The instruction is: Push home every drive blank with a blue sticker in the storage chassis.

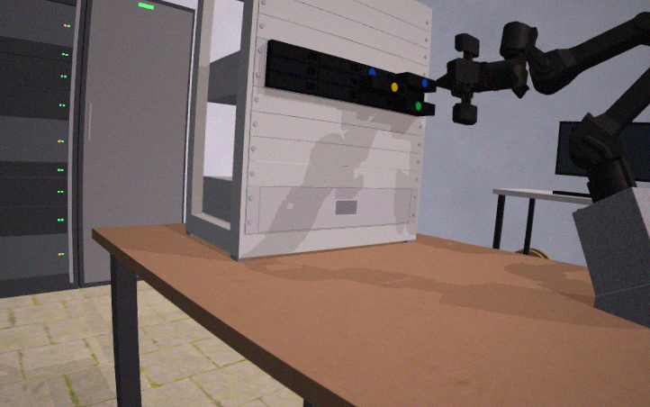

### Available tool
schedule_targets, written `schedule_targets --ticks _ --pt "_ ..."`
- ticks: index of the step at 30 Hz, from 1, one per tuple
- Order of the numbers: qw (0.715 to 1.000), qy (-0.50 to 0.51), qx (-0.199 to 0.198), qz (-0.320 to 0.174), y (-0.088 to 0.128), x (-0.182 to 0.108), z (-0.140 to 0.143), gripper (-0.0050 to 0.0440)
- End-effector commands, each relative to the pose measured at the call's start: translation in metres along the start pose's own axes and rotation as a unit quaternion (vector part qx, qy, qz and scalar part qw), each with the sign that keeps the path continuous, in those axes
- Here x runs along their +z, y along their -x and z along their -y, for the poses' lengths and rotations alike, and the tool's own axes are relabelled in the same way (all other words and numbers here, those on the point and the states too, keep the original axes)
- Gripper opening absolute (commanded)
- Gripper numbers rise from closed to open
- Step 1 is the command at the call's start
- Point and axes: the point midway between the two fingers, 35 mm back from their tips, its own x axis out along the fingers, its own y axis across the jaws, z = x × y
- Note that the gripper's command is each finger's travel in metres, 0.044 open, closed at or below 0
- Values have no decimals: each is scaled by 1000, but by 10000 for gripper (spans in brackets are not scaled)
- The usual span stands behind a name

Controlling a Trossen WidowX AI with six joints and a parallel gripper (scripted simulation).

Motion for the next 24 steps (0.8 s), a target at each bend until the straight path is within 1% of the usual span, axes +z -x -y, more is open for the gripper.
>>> schedule_targets --ticks 1,5,24 --pt "1000 -4 -14 -2 -11 -2 11 0" --pt "1000 -4 -14 -2 -19 -3 11 0" --pt "1000 -4 -14 -2 -20 -2 12 0"
